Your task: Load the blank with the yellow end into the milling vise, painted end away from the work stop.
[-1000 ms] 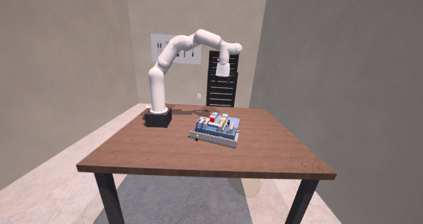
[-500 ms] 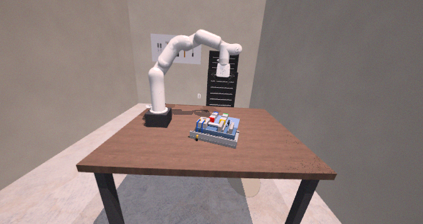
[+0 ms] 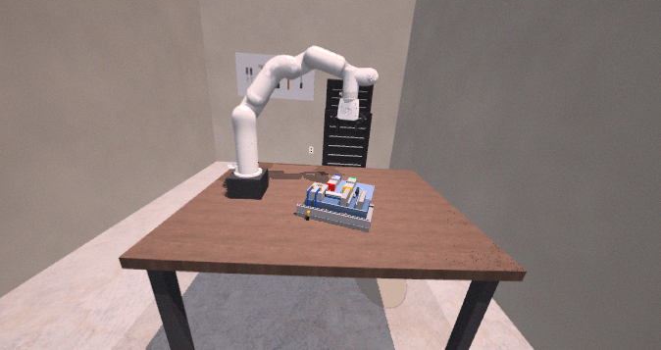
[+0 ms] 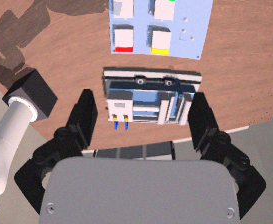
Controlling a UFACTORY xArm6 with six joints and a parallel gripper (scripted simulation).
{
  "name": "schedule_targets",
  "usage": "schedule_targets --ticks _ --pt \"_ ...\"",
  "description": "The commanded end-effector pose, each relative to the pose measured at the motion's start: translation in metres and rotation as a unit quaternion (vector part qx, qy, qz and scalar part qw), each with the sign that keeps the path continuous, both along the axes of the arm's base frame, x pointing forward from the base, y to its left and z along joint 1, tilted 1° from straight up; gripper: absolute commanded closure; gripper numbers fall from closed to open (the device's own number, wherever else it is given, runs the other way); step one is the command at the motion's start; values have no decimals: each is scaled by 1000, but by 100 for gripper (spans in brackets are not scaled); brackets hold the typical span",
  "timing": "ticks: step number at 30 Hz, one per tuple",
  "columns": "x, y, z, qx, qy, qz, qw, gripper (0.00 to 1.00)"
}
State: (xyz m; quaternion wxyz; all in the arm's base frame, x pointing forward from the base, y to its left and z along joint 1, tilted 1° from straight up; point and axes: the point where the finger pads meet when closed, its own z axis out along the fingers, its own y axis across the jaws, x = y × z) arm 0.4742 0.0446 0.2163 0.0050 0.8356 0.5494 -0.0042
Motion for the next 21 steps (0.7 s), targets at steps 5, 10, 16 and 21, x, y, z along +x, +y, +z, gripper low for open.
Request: schedule_targets --ticks 5,10,16,21 --pt "1 0 2 -1 -2 -27 1000 0" --pt "1 0 2 -1 -3 -84 996 0" --pt "1 0 2 -1 -4 -130 992 0" --pt "1 0 2 -1 -4 -130 992 0"
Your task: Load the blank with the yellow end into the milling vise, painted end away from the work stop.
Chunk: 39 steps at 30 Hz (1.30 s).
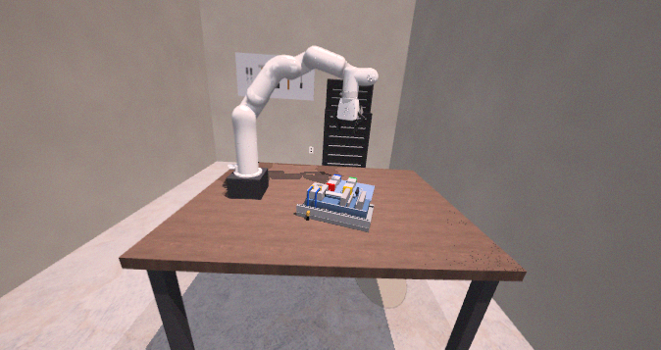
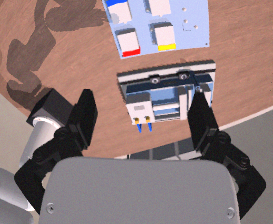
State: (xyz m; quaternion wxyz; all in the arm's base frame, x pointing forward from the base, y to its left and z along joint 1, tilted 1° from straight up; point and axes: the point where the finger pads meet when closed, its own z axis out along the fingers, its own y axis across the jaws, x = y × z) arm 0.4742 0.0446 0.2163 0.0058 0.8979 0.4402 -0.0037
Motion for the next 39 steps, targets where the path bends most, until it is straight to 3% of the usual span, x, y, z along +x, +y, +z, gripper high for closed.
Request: schedule_targets --ticks 1,10,17,27,34,39 --pt "1 0 2 0 -2 -11 1000 0" --pt "1 0 1 0 -4 -115 993 0" --pt "1 0 1 0 -4 -115 993 0" --pt "1 0 1 0 -5 -224 975 0" --pt "1 0 1 0 -5 -224 975 0" --pt "1 0 1 0 -6 -275 961 0"
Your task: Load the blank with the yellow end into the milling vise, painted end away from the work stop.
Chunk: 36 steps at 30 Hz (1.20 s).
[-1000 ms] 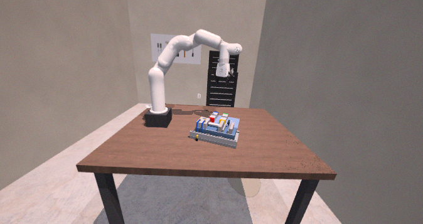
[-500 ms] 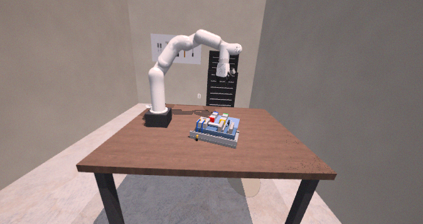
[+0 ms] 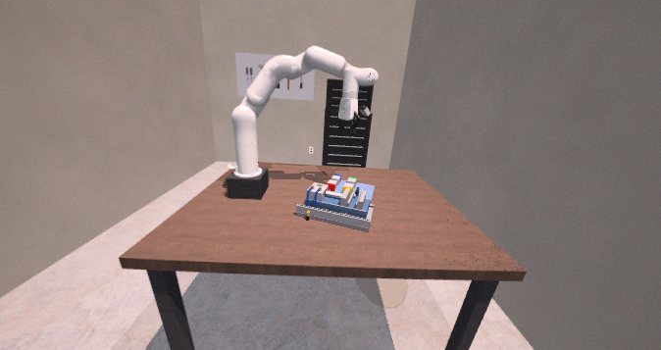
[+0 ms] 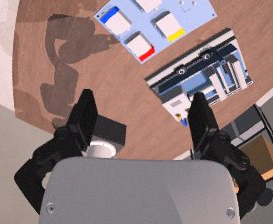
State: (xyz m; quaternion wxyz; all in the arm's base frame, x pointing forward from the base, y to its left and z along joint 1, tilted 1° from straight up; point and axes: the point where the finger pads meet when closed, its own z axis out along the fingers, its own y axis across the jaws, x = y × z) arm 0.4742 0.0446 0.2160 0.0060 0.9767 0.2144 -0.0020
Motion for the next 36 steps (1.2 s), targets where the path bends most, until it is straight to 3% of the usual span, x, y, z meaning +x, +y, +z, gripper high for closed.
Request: schedule_targets --ticks 1,5,13,22,29,36 --pt "1 0 2 0 -3 -50 999 0" --pt "1 0 2 -1 -3 -96 995 0" --pt "1 0 2 0 -3 -103 995 0" --pt "1 0 2 0 -5 -205 979 0" --pt "1 0 2 0 -5 -205 979 0" --pt "1 0 2 0 -5 -279 960 0"
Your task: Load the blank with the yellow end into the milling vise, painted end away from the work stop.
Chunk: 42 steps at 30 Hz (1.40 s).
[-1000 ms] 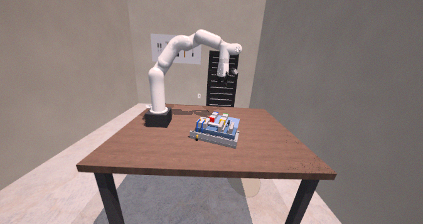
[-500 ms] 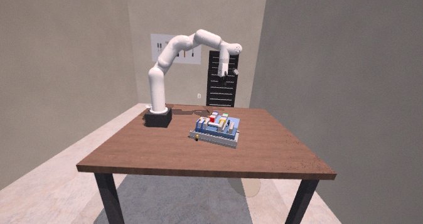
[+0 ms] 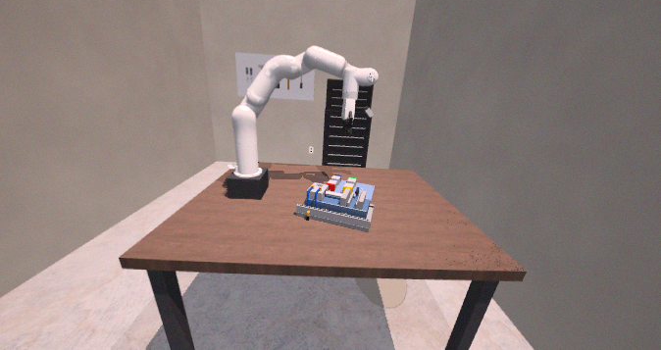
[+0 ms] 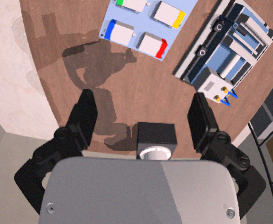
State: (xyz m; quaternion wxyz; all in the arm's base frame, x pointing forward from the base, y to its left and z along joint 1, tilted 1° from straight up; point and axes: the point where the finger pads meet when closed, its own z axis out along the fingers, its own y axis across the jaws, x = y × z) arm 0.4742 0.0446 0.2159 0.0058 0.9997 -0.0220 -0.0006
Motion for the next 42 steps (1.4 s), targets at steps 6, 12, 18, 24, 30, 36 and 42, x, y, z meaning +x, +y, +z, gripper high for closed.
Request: schedule_targets --ticks 6,12,18,24,30,36,42 --pt "1 0 2 -1 -3 -79 997 0" --pt "1 0 2 0 -3 -98 995 0" --pt "1 0 2 0 -4 -166 986 0" --pt "1 0 2 0 -4 -189 982 0" --pt "1 0 2 0 -5 -218 976 0" --pt "1 0 2 0 -5 -285 959 0" --pt "1 0 2 0 -6 -296 955 0"
